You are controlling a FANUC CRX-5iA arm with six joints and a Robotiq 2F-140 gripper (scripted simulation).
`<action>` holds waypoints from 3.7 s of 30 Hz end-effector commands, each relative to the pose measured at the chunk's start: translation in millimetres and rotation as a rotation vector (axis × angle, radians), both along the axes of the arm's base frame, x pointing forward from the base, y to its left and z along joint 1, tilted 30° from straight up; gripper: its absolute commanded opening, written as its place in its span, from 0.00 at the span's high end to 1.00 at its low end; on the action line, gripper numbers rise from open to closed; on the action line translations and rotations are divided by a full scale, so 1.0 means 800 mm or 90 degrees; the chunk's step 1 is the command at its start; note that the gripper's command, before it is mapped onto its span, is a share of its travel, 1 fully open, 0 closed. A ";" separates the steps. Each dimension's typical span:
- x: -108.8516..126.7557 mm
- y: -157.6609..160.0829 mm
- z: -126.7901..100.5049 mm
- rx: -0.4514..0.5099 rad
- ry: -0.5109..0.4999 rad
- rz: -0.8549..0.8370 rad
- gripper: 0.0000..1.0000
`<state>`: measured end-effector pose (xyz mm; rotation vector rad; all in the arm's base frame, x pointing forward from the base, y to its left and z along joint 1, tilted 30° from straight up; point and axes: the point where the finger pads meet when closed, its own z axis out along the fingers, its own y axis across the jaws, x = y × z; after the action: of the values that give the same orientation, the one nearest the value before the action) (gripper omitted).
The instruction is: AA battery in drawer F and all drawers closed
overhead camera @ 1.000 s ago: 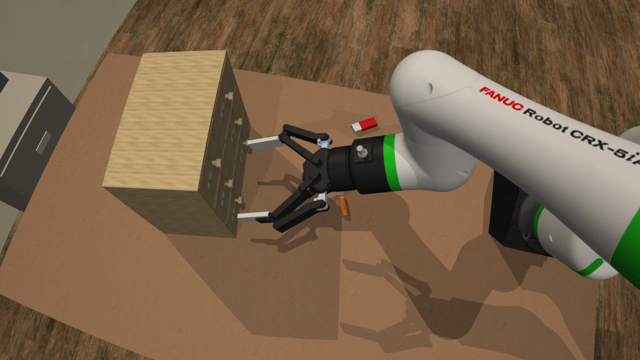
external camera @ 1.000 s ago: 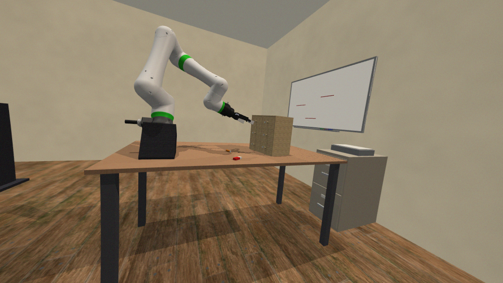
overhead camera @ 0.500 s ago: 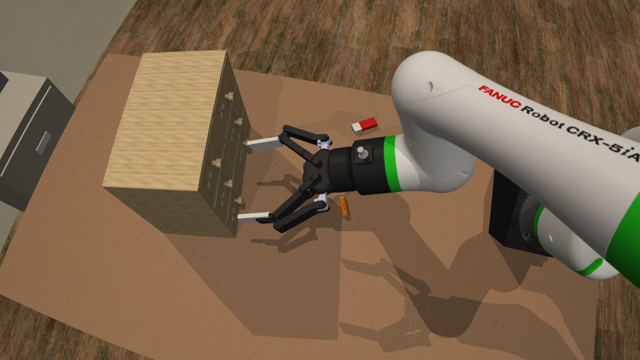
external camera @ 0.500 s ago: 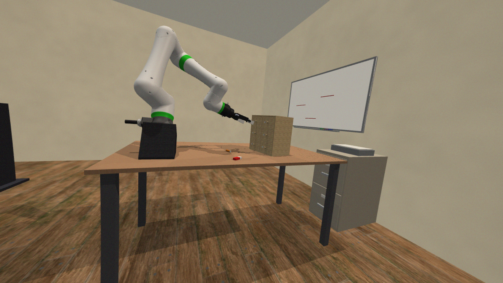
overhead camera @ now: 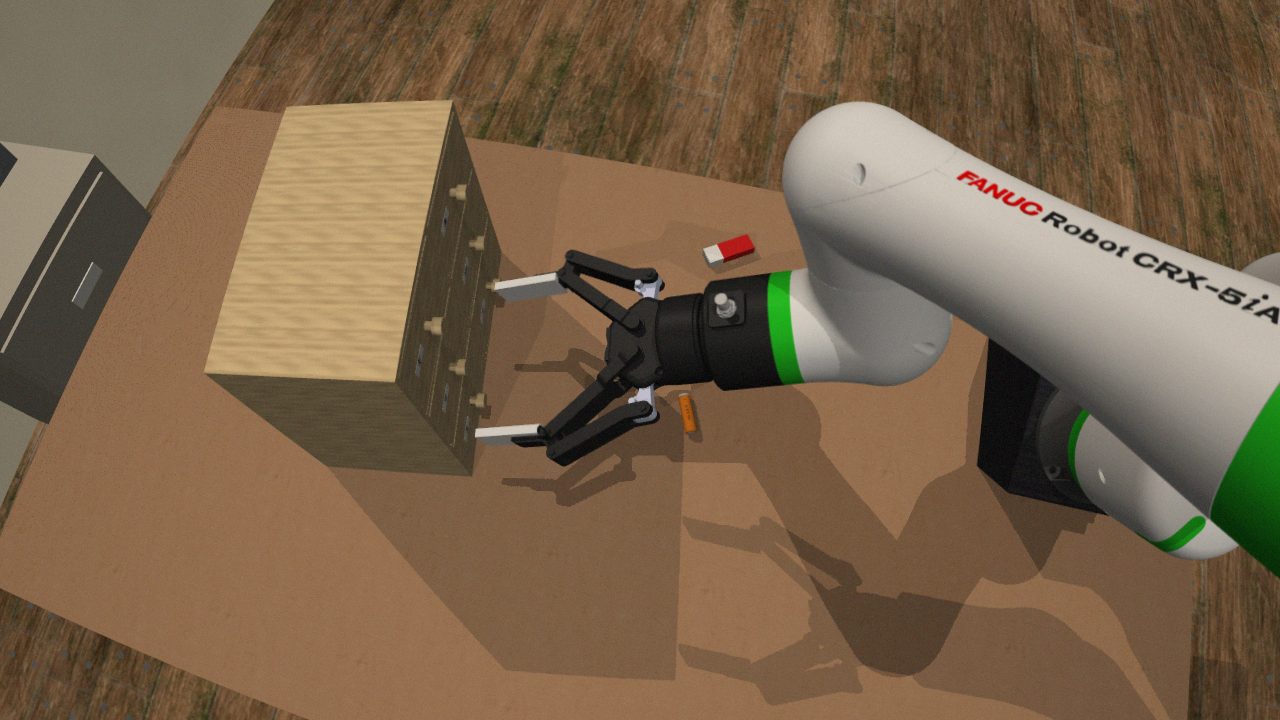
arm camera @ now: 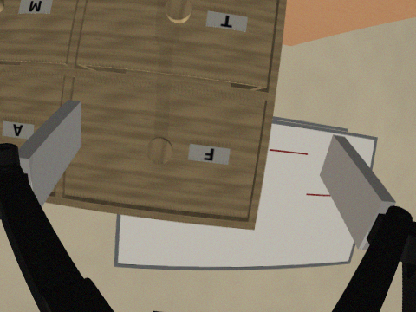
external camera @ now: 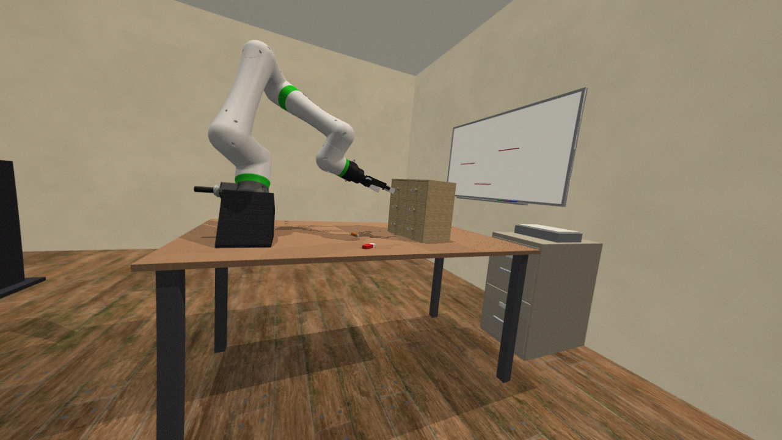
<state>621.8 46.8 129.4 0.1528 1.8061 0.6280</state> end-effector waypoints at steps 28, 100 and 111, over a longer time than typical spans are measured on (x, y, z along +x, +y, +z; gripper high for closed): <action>0.000 0.000 0.000 0.000 0.000 0.000 0.00; -0.108 -0.074 0.082 -0.139 0.569 0.327 0.00; -0.122 -0.083 0.093 -0.158 0.645 0.371 0.00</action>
<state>526.1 -18.7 201.8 -0.2786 2.9082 0.7824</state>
